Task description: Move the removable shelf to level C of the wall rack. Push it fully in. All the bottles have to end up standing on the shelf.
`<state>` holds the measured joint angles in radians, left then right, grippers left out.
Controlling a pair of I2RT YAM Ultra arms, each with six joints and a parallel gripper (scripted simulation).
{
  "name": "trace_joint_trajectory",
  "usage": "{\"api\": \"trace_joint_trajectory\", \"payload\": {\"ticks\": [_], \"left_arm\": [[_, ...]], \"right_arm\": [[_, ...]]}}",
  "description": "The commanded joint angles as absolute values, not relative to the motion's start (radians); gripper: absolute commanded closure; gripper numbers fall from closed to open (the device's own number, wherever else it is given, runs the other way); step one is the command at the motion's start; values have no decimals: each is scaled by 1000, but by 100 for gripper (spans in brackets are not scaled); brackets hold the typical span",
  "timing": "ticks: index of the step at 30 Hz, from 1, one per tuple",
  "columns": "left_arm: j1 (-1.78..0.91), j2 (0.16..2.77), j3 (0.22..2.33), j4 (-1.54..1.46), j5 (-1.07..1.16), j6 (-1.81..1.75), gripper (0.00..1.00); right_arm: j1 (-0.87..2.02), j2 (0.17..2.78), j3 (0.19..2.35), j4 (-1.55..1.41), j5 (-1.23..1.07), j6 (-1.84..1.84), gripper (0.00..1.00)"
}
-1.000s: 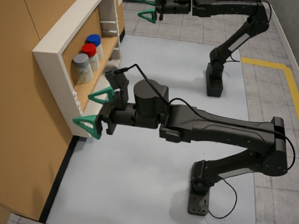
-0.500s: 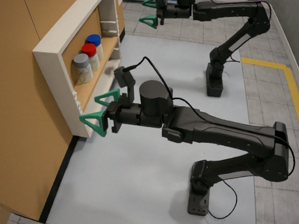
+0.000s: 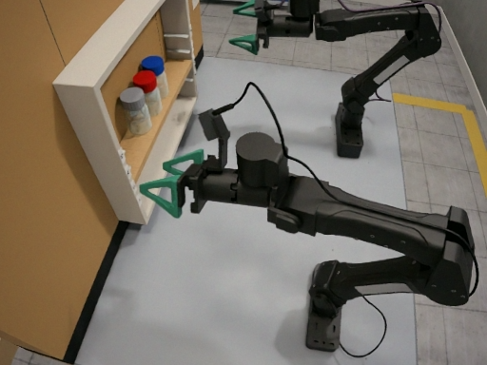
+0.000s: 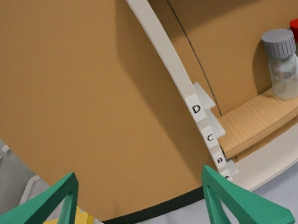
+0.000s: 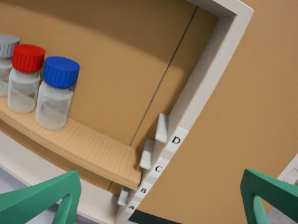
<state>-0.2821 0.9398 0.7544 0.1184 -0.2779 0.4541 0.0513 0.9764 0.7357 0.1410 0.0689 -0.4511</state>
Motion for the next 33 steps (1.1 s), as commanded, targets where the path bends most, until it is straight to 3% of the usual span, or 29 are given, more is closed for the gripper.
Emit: {"api": "trace_joint_trajectory", "payload": {"ticks": [1, 33], "left_arm": [[-312, 910, 740, 156, -315, 504, 0], [-516, 886, 595, 278, -520, 810, 0]], "right_arm": [[67, 943, 725, 194, 85, -507, 0], [111, 906, 556, 329, 140, -813, 0]]}}
